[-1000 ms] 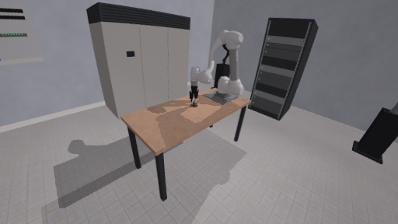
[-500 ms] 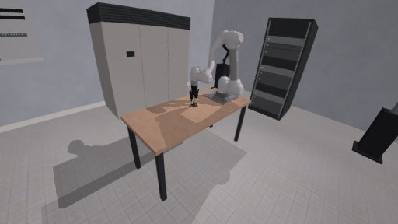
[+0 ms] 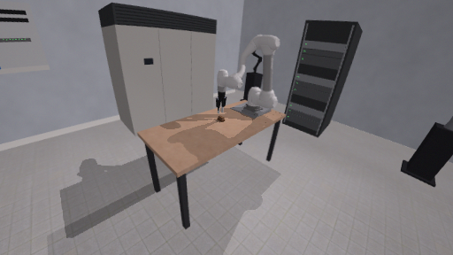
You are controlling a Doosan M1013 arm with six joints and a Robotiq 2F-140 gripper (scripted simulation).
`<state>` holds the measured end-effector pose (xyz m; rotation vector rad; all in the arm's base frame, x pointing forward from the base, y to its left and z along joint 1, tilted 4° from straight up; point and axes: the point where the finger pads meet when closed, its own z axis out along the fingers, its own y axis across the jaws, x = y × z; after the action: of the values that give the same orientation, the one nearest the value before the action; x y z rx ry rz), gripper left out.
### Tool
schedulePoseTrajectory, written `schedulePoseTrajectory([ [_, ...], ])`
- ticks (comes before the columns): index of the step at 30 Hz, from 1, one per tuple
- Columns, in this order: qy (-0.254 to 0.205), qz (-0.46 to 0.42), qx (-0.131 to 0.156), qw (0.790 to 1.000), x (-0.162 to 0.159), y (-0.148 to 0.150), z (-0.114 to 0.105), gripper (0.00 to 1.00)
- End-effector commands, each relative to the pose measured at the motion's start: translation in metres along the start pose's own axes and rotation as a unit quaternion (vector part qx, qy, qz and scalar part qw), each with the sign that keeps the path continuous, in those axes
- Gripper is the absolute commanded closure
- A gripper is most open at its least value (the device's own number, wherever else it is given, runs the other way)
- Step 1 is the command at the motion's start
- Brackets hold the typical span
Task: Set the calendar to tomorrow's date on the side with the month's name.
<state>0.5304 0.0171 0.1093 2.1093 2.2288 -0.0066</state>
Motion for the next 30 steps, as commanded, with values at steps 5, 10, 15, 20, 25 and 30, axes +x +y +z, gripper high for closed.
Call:
schedulePoseTrajectory([
  [5,0.000,0.000,0.000,1.000,0.000,0.000,-0.030,0.71],
  [10,0.000,0.000,0.000,1.000,0.000,0.000,-0.032,0.71],
  [15,0.000,0.000,0.000,1.000,0.000,0.000,-0.032,0.00],
  [20,0.000,0.000,0.000,1.000,0.000,0.000,-0.032,0.00],
  [25,0.000,0.000,0.000,1.000,0.000,0.000,-0.032,0.00],
  [30,0.000,0.000,0.000,1.000,0.000,0.000,-0.032,0.00],
])
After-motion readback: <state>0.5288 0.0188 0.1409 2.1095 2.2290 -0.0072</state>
